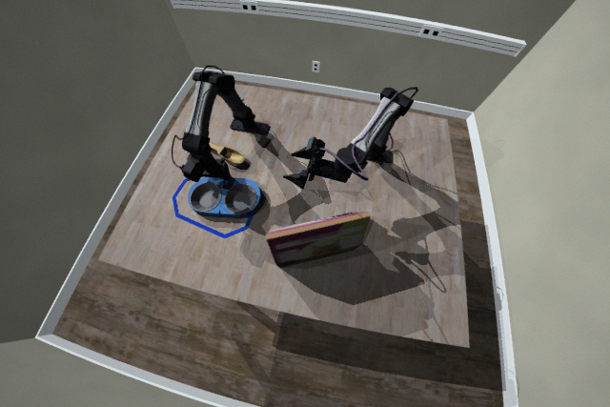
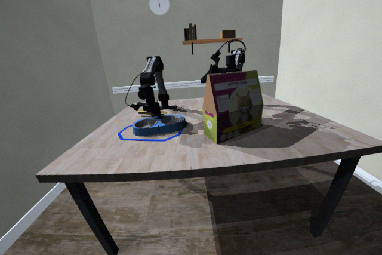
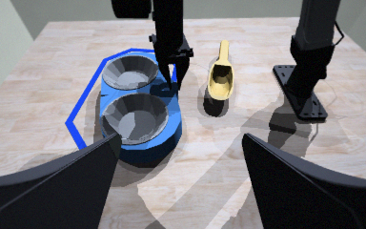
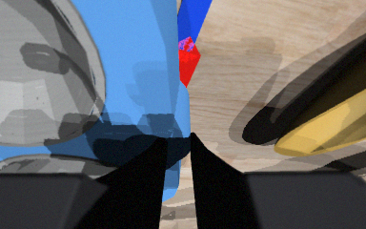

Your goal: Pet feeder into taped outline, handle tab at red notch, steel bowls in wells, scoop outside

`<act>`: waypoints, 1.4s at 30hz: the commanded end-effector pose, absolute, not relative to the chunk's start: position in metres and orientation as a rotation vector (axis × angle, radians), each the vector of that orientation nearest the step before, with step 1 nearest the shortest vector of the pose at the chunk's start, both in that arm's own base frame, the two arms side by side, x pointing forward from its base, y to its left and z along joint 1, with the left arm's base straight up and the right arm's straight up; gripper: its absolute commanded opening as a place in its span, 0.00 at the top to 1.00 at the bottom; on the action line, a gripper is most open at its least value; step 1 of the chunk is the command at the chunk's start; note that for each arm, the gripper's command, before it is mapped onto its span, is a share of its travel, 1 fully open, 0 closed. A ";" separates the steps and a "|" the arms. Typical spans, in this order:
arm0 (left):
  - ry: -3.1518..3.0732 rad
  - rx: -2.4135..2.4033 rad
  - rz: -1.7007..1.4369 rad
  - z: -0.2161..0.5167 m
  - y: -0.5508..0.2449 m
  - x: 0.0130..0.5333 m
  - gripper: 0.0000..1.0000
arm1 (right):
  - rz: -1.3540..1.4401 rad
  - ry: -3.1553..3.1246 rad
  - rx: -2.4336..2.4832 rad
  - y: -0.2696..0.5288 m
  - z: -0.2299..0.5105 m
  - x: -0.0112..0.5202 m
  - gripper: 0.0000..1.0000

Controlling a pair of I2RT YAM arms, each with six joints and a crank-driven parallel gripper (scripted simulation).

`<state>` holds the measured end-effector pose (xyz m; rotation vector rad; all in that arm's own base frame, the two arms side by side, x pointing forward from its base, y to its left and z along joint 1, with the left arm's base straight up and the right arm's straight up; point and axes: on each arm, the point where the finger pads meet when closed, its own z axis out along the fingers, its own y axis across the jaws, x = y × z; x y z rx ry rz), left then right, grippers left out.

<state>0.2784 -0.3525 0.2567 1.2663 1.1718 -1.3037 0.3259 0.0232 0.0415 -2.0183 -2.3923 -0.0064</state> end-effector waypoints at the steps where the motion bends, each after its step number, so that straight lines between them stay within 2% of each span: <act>1: 1.112 1.270 -1.282 0.283 -0.350 0.277 0.00 | 0.020 -2.280 -2.158 0.015 0.040 0.338 0.88; 28: 1.112 1.270 -1.282 0.283 -0.350 0.277 0.00 | 0.020 -2.165 -2.274 0.006 0.039 0.348 0.88; 42: 1.112 1.270 -1.282 0.283 -0.350 0.277 0.00 | -0.004 -1.999 -2.443 -0.009 0.039 0.371 0.88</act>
